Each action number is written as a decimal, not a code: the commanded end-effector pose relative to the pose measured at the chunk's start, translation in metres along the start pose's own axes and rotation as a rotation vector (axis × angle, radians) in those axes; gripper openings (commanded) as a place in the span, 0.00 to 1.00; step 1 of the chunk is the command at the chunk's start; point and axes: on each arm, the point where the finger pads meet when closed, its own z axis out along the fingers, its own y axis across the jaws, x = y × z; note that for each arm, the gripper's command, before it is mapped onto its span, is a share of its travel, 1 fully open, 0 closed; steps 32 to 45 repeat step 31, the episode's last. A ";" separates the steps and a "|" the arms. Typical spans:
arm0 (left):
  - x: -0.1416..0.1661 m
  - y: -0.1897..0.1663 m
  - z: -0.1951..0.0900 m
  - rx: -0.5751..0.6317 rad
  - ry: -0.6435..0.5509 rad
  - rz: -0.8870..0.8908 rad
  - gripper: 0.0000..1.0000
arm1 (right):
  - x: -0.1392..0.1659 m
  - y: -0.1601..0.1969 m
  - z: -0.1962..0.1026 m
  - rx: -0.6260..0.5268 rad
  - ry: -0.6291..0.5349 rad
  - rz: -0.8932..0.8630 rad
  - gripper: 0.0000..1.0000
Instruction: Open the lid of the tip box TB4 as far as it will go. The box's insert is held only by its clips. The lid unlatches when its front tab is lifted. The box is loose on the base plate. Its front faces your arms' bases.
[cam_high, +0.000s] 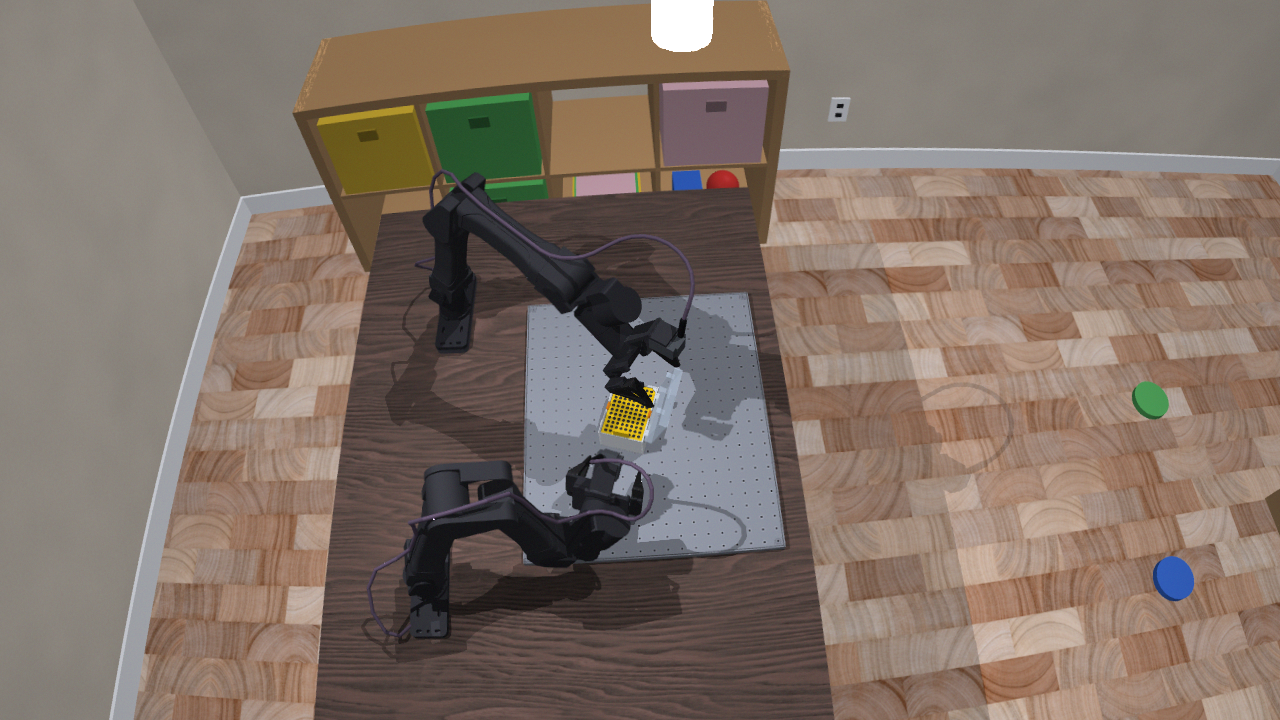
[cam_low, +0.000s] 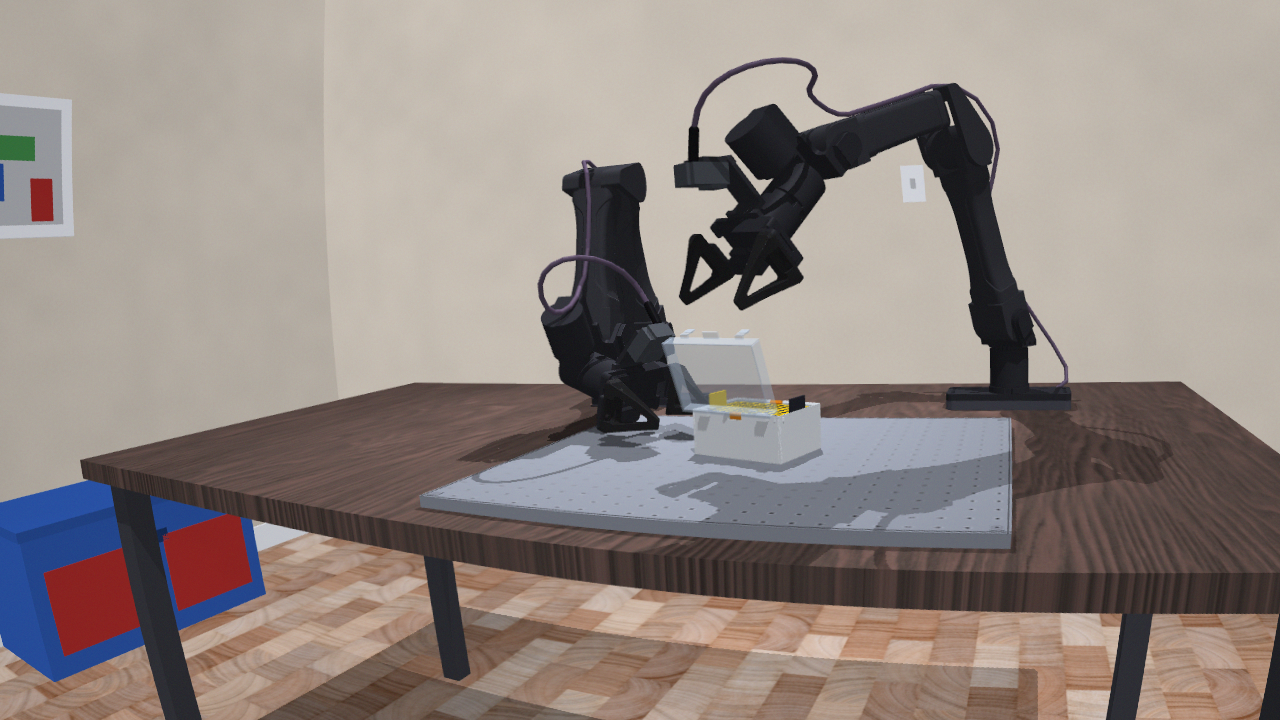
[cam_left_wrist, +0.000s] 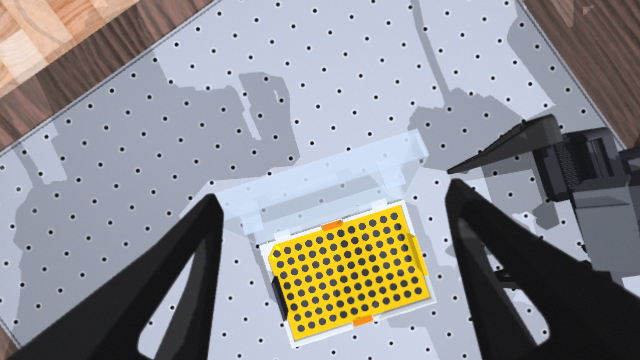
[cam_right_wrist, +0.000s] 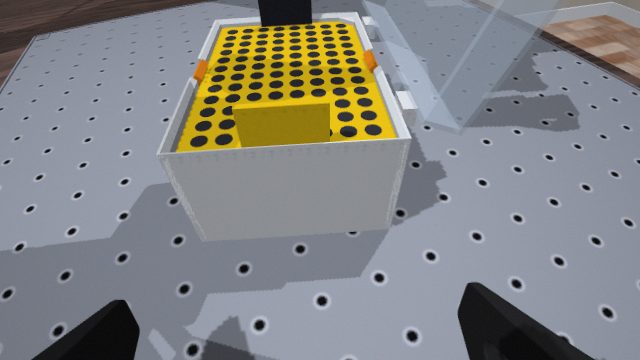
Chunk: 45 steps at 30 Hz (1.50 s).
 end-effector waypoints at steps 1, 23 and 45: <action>-0.007 0.000 -0.008 0.009 -0.025 0.004 1.00 | -0.017 -0.001 0.001 -0.024 -0.027 -0.055 1.00; -0.007 0.000 -0.008 0.009 -0.025 0.004 1.00 | -0.014 0.001 -0.001 -0.023 -0.022 -0.044 1.00; -0.007 0.000 -0.008 0.009 -0.025 0.004 1.00 | -0.014 0.001 -0.001 -0.023 -0.022 -0.044 1.00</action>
